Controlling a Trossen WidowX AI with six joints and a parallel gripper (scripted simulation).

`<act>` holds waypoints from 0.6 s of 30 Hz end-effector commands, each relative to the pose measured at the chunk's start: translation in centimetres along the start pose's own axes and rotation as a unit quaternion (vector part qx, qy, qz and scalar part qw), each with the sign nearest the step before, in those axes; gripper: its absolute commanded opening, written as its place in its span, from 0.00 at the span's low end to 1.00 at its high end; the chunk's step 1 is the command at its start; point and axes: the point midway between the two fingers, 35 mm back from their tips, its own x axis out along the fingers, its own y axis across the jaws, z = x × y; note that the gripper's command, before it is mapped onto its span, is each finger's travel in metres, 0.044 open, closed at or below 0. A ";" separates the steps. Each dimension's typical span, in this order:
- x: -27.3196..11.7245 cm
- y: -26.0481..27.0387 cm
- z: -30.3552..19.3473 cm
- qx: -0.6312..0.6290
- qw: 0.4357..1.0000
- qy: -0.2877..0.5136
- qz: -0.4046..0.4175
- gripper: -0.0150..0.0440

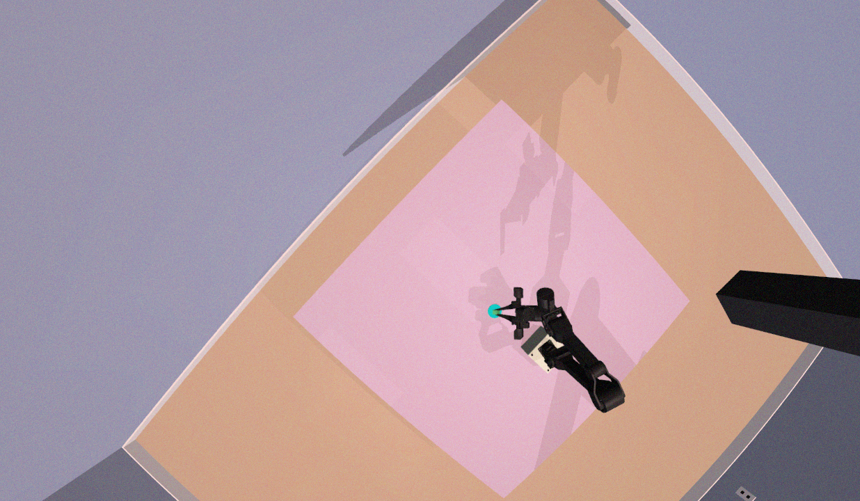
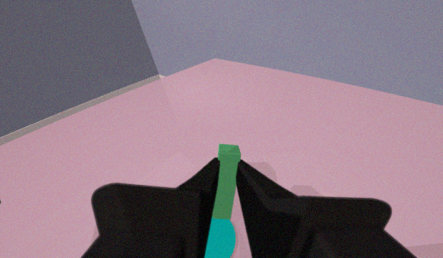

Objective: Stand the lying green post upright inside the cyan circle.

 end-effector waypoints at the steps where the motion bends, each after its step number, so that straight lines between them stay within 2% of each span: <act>1: -0.2 0.2 0.0 -0.006 1.000 -0.013 0.002 0.29; 18: -1.2 0.7 0.0 -0.026 0.997 -0.070 0.002 0.29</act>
